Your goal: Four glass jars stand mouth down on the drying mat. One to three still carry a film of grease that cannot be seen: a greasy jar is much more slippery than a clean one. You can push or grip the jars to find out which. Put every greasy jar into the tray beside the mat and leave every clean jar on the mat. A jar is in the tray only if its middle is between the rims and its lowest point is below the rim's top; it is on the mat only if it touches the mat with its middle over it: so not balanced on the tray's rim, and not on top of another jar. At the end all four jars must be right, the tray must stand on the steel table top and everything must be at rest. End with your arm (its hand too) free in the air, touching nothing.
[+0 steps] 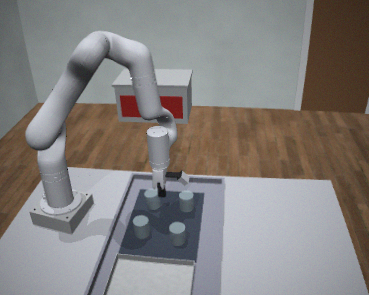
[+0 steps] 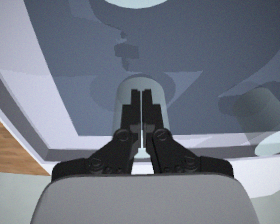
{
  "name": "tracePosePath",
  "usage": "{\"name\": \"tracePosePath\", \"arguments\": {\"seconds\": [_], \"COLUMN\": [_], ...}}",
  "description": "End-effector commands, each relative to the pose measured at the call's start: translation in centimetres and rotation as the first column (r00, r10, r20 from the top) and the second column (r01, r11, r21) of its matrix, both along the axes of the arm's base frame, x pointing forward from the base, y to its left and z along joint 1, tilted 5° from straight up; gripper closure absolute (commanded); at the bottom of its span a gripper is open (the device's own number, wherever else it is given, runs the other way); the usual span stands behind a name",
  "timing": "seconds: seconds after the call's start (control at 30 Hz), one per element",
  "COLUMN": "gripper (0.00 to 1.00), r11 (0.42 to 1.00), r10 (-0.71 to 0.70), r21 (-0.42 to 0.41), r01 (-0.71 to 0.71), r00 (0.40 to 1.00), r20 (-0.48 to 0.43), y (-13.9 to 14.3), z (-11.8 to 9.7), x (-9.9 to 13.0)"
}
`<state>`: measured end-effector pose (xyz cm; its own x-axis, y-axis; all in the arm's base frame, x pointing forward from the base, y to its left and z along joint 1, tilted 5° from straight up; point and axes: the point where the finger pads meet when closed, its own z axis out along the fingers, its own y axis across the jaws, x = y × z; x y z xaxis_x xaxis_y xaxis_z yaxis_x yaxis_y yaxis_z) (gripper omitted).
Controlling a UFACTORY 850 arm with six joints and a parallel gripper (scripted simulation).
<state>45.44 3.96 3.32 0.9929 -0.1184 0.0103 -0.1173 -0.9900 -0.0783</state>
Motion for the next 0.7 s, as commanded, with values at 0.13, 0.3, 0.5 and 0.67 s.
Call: {"name": "tracePosePath", "arguments": {"seconds": [0.13,0.3,0.5,0.67], "gripper": [1.0,1.0,1.0,1.0], "r11": [1.0,1.0,1.0,1.0], "r10": [0.0,0.0,0.0,0.0], "r21": [0.0,0.0,0.0,0.0], "r01": [0.0,0.0,0.0,0.0], "r00": [1.0,1.0,1.0,1.0], "r20": [0.001,0.001,0.001,0.001], "y": [0.01,0.01,0.01,0.02], "z": [0.13,0.18,0.23,0.28], "x": [-0.03,-0.1,-0.15,-0.22]}}
